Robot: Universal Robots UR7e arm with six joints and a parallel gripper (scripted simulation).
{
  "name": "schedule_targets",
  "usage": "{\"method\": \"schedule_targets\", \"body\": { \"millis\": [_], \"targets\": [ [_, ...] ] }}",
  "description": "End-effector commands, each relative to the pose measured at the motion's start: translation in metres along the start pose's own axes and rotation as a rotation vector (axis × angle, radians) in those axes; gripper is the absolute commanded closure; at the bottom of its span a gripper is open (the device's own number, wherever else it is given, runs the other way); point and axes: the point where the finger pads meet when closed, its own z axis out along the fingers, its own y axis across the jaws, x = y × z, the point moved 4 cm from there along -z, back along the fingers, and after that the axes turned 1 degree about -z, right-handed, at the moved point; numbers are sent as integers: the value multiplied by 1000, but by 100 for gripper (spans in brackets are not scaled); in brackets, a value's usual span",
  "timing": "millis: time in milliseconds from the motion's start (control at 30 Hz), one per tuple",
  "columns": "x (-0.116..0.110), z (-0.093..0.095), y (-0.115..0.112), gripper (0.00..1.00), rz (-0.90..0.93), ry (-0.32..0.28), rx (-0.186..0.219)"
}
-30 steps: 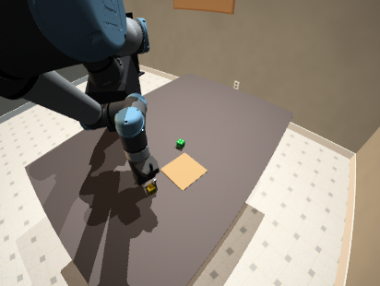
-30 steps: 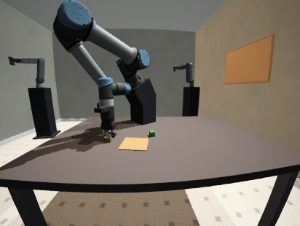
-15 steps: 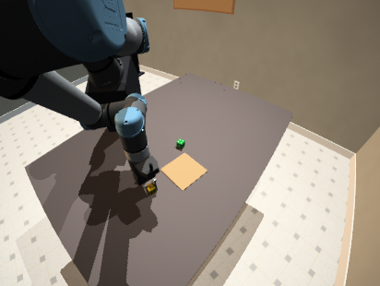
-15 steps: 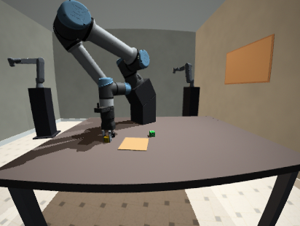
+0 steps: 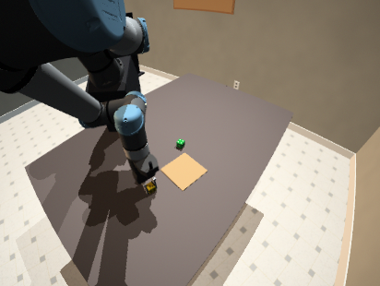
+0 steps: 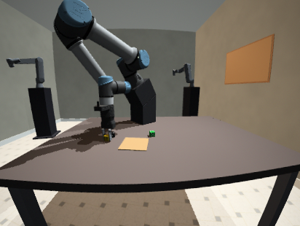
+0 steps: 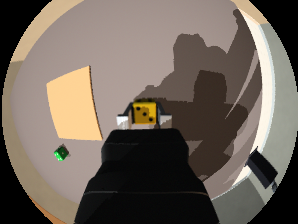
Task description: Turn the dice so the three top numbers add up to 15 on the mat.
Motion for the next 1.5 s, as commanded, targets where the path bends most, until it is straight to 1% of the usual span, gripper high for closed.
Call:
{"method": "schedule_targets", "body": {
  "millis": [0,200,267,567,767,1100,1467],
  "targets": [
    [0,-13,0,43,0,1,-1],
    [0,-34,0,43,0,1,-1],
    [0,-34,0,43,0,1,-1],
    [0,-67,0,43,0,1,-1],
    [0,-82,0,43,0,1,-1],
    [0,-92,0,43,0,1,-1],
    [0,-92,0,43,0,1,-1]
  ]
}}
